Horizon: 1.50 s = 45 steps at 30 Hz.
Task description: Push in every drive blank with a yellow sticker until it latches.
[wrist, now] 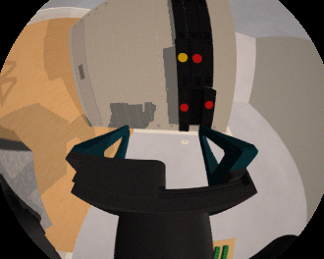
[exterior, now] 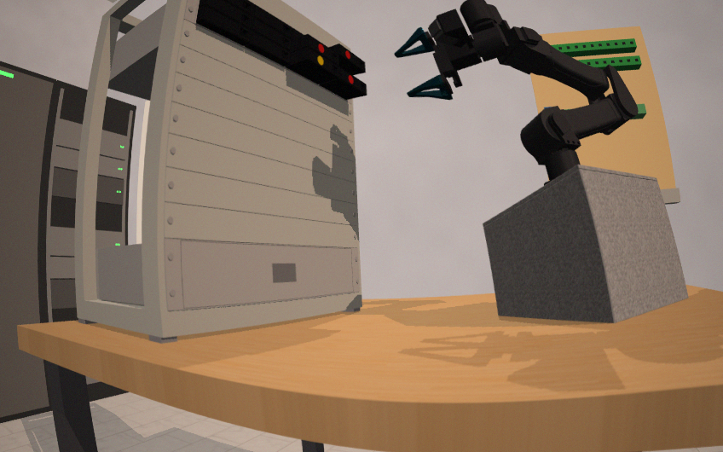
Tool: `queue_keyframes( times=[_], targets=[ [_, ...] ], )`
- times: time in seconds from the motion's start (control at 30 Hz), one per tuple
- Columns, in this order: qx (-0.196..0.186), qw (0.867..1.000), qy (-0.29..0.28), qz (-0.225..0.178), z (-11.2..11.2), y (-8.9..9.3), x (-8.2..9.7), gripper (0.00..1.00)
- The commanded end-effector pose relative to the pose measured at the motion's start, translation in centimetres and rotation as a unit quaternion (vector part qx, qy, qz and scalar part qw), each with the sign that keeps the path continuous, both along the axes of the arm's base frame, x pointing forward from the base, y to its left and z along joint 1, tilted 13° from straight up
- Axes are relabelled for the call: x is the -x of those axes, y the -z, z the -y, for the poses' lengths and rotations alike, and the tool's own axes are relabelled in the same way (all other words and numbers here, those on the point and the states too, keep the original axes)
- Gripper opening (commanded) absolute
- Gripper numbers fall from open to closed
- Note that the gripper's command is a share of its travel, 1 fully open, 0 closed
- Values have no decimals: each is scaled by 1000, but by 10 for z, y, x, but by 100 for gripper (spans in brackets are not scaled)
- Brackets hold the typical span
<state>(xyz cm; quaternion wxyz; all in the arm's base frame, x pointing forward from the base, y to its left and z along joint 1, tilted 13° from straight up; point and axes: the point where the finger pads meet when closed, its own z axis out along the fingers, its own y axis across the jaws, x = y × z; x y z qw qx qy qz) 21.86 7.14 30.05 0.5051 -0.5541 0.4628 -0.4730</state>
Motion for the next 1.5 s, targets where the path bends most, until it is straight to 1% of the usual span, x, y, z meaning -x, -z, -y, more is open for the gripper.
queue_keyframes(
  times=[0.0,0.13,0.2,0.37,0.57,0.77,0.8,0.87,1.47],
  targets=[
    [19,997,56,40,-1,-9,-2,100],
    [30,997,41,64,-16,-16,-1,100],
    [30,997,41,64,-16,-16,-1,100],
    [39,995,28,85,-29,-23,1,100],
    [45,994,21,99,-37,-26,4,100],
    [46,993,19,103,-39,-27,4,100],
    [38,993,20,107,-36,-31,6,100],
    [35,993,20,108,-36,-34,6,100],
    [39,993,18,106,-38,-32,6,100]
  ],
)
